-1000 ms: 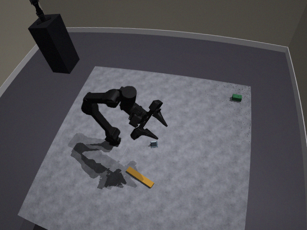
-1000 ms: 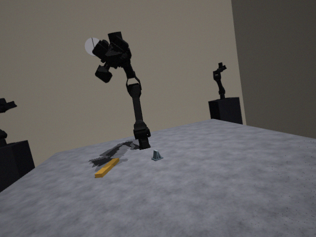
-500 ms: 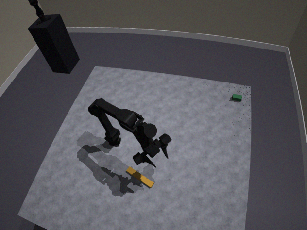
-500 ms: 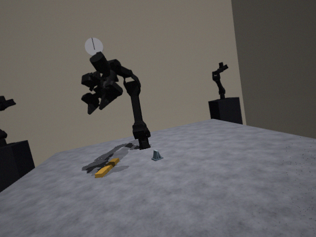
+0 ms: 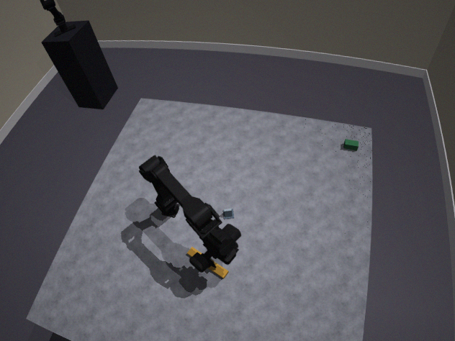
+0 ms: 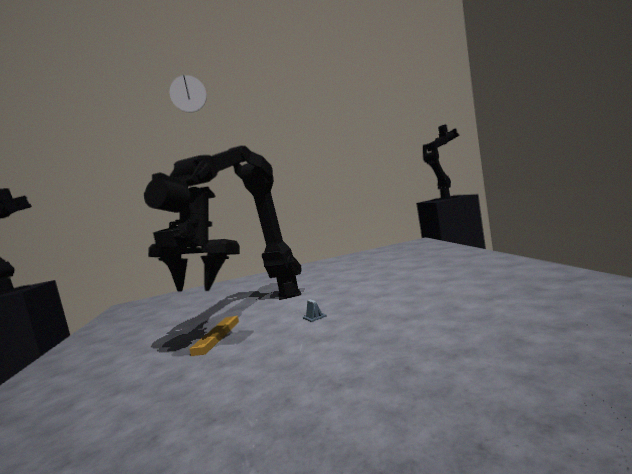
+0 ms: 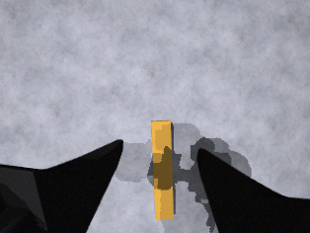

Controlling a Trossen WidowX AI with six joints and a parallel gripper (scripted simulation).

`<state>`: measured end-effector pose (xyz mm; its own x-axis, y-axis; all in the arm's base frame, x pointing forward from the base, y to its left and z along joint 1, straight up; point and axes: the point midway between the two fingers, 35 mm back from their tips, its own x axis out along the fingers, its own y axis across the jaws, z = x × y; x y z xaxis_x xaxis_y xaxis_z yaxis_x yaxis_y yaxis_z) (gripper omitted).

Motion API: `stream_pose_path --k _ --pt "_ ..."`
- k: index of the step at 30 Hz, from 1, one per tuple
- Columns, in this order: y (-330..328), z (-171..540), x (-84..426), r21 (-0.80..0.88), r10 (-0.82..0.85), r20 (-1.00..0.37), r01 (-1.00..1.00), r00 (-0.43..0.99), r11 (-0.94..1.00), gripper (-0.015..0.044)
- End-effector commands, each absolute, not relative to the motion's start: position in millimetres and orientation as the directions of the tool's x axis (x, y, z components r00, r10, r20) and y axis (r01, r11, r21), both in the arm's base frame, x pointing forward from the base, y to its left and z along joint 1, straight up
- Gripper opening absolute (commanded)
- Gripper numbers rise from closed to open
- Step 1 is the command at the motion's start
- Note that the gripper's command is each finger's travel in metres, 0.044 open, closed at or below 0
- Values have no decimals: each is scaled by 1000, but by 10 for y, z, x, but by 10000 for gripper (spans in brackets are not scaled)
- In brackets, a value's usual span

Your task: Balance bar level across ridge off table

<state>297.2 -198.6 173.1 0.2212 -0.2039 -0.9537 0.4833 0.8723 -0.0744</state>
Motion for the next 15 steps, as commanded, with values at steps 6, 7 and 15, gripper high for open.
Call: stream_pose_path --k 6,7,15 --pt "-2018 1186 2562 -8 -16 -1000 350 20 937 315" --pt "-2018 1186 2562 -8 -16 -1000 350 20 937 315" --pt "-2022 1113 2568 -8 -16 -1000 350 20 937 315"
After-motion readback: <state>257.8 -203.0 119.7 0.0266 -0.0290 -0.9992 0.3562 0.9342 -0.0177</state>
